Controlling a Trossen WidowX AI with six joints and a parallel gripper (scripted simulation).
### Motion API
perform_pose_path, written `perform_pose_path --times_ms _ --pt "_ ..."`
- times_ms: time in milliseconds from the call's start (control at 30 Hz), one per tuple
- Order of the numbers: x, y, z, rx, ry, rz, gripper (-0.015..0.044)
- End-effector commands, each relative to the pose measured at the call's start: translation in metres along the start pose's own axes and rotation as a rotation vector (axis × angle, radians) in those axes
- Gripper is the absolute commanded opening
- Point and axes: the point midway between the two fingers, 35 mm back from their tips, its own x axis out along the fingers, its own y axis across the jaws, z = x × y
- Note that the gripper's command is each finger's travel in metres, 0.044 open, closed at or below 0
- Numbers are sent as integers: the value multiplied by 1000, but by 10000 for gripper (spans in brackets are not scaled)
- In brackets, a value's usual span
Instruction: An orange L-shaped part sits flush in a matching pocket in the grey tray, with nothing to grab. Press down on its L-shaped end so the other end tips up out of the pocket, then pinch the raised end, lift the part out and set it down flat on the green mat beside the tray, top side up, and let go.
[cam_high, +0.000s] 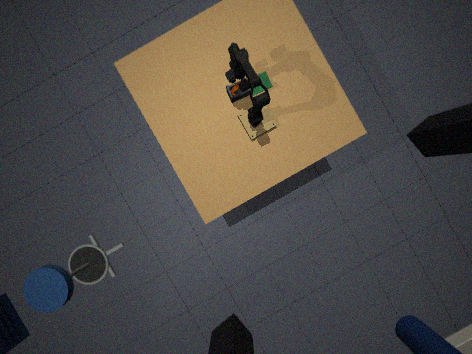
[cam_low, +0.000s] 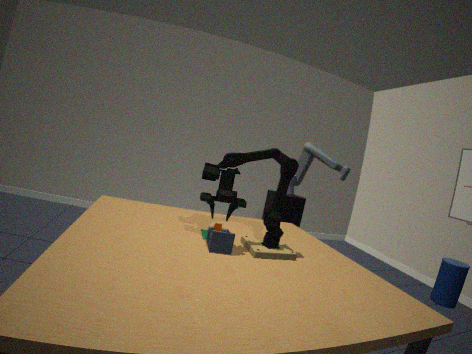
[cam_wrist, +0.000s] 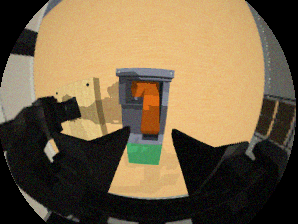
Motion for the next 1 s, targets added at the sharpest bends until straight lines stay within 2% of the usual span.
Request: perform_pose_path --times_ms 0,967 --pt "4 -1 -1 -4 3 -3 280" --pt "50 -1 -1 -4 3 -3 280"
